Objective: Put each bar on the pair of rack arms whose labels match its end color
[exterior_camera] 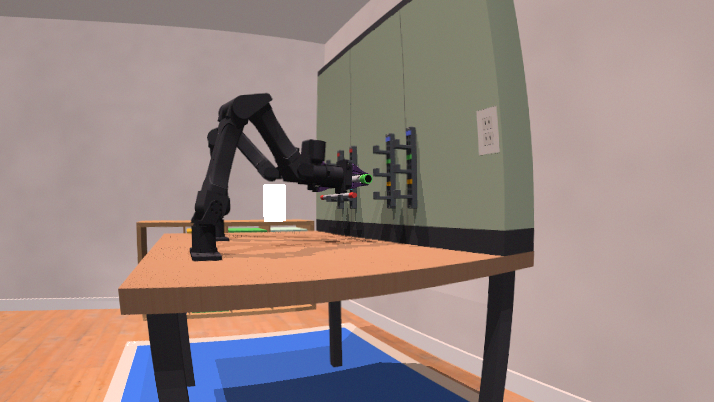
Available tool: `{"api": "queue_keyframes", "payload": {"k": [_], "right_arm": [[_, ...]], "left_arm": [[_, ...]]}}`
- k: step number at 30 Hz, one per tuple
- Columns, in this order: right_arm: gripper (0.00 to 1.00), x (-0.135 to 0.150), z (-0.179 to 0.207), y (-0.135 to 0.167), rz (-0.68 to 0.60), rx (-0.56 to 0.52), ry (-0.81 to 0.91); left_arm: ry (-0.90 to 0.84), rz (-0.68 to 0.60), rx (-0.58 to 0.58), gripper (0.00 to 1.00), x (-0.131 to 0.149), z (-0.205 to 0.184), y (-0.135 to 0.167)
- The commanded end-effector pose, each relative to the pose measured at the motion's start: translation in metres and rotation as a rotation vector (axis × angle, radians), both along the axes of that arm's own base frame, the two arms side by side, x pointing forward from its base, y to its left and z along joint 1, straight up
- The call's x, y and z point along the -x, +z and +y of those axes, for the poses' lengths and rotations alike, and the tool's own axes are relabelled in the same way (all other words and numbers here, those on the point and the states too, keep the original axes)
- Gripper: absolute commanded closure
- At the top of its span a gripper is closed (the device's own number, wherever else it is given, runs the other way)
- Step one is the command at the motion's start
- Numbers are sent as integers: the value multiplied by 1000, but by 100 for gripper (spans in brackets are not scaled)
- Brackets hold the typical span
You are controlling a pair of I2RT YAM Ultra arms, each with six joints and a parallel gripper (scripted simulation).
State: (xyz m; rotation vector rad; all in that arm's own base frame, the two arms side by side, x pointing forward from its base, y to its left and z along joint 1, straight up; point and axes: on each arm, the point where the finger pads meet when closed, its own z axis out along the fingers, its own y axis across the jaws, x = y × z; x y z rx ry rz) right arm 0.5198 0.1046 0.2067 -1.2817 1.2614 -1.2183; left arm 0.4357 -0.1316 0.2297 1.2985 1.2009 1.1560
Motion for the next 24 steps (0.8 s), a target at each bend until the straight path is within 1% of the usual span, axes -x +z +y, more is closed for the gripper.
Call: {"api": "queue_keyframes", "payload": {"k": [1, 13, 24], "right_arm": [[100, -1, 3, 31, -77, -44, 0], [100, -1, 3, 39, -77, -44, 0], [100, -1, 3, 45, -77, -44, 0]], "left_arm": [[-3, -62, 28, 26, -2, -1, 18], [-3, -62, 28, 0, -2, -1, 18], [-3, -62, 29, 0, -2, -1, 18]]}}
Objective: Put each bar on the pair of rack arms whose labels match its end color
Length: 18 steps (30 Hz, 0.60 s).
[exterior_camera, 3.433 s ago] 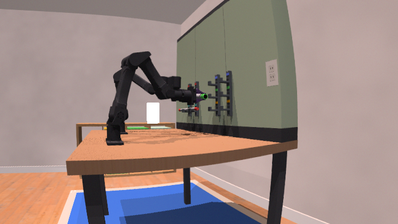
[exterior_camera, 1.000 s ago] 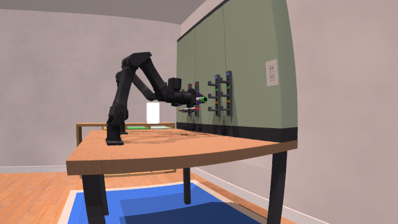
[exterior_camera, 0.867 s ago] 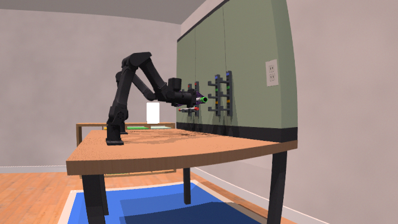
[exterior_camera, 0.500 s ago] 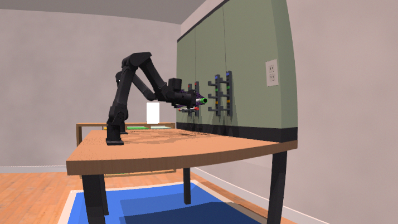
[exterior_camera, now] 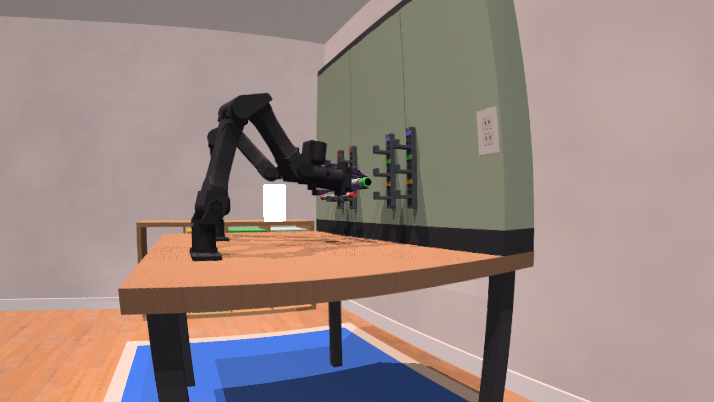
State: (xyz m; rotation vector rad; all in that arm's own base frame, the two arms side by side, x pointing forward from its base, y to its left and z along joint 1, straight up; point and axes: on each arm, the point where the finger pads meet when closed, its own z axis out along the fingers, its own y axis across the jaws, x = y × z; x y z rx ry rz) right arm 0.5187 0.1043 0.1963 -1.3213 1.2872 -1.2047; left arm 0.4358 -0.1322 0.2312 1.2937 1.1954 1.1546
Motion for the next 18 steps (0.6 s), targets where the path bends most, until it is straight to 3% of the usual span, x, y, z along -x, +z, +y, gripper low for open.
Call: {"api": "queue_keyframes", "payload": {"k": [1, 18], "right_arm": [[100, -2, 4, 56, -120, -54, 0], [100, -4, 5, 66, -120, -54, 0]], "left_arm": [[0, -56, 26, 0, -2, 0, 17], [0, -56, 26, 0, -2, 0, 17]]}}
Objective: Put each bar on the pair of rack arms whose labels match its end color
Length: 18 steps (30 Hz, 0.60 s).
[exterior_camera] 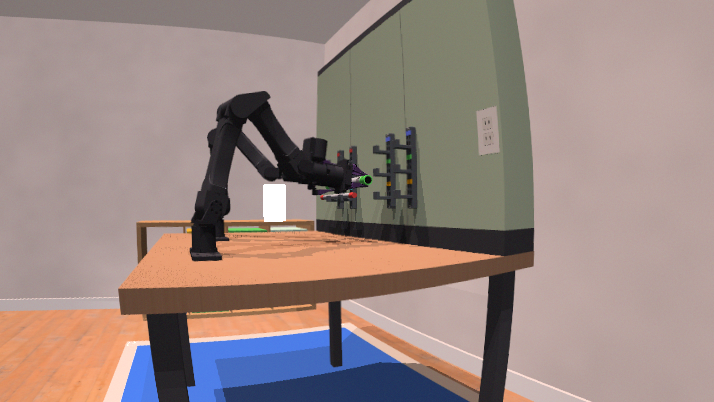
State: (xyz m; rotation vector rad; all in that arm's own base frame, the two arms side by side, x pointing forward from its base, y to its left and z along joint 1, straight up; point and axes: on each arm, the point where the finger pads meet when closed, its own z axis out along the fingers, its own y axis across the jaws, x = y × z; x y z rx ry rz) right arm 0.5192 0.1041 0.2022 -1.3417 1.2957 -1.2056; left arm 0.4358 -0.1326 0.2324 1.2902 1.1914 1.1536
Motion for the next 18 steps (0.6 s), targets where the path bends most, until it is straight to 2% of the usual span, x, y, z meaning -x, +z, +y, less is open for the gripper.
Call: {"api": "queue_keyframes", "payload": {"k": [1, 18], "right_arm": [[100, -4, 5, 61, -138, -66, 1], [100, -4, 6, 71, -138, -65, 1]], "left_arm": [[3, -52, 24, 0, -2, 0, 15], [3, -52, 24, 0, -2, 0, 16]]}}
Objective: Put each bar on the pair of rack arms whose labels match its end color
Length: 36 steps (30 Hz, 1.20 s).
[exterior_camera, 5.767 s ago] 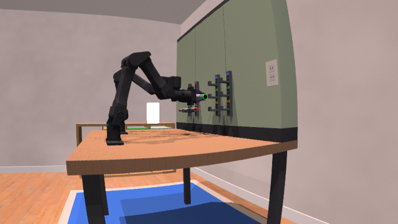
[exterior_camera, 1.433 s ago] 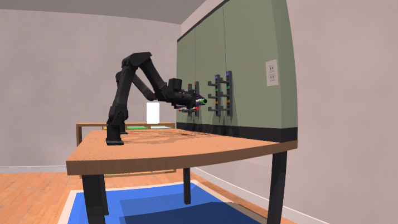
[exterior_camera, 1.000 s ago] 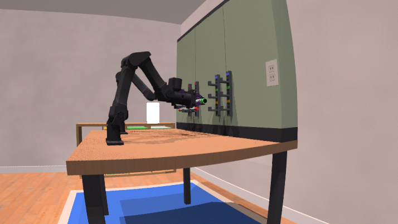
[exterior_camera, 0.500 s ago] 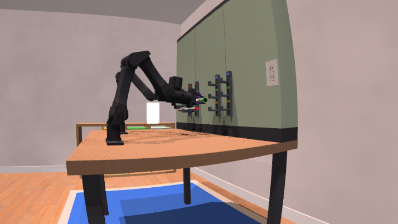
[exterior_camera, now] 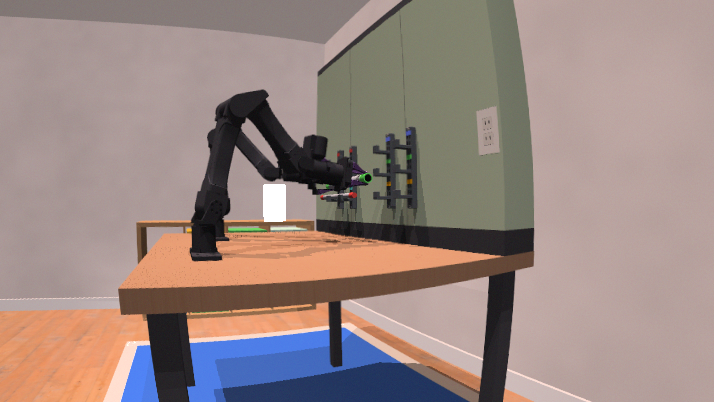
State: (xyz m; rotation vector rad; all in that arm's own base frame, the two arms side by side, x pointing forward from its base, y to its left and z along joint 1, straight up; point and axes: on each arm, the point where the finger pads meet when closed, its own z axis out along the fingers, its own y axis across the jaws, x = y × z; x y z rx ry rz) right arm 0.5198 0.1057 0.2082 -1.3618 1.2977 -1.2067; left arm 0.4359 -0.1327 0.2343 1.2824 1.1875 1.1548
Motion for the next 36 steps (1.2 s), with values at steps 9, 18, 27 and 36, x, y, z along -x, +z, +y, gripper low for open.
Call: {"api": "queue_keyframes", "payload": {"k": [9, 18, 27, 36], "right_arm": [[100, -3, 5, 70, -151, -77, -1], [100, -3, 4, 76, -151, -77, -1], [100, -3, 3, 78, -152, -78, -1], [100, -3, 3, 79, -152, -78, -1]], "left_arm": [[3, -45, 21, 0, -2, 1, 14], [3, -45, 21, 0, -2, 1, 14], [3, -45, 21, 0, 5, 1, 14], [3, -45, 21, 0, 22, 2, 14]]}}
